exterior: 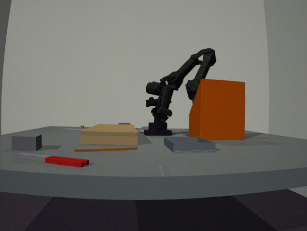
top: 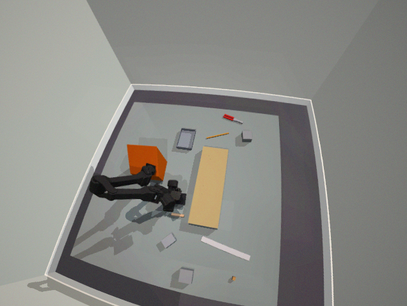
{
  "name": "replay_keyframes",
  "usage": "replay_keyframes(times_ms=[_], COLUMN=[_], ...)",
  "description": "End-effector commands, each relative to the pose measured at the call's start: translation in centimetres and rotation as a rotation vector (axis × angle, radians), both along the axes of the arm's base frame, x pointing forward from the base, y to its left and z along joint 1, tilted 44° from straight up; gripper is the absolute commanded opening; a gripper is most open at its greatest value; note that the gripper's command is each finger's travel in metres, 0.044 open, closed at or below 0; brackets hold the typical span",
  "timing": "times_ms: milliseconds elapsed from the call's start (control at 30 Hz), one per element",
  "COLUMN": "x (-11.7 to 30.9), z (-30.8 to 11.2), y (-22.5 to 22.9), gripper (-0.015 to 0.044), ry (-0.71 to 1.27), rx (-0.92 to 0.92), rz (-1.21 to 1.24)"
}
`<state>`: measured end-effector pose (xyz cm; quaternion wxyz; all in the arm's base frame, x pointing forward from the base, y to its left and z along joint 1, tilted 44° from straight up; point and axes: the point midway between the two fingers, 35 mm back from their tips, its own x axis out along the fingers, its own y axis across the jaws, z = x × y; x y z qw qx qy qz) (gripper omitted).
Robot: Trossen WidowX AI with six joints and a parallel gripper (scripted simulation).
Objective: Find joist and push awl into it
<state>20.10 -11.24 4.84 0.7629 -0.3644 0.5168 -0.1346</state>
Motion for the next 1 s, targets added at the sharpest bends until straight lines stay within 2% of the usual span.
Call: replay_keyframes(times_ms=[0,400,600,967], x=[0.0,0.0,0.2,0.0], z=[-0.1,-0.1,0.5,2.8], y=[0.0,0.0,0.9,3.7], gripper=[0.0241,0.0161,0.0004,0.0000], ry=[0.003,0.003,0.007,0.019], rx=[0.001,0.001,0.013,0.032], rz=[0.006,0.006,0.003,-0.003])
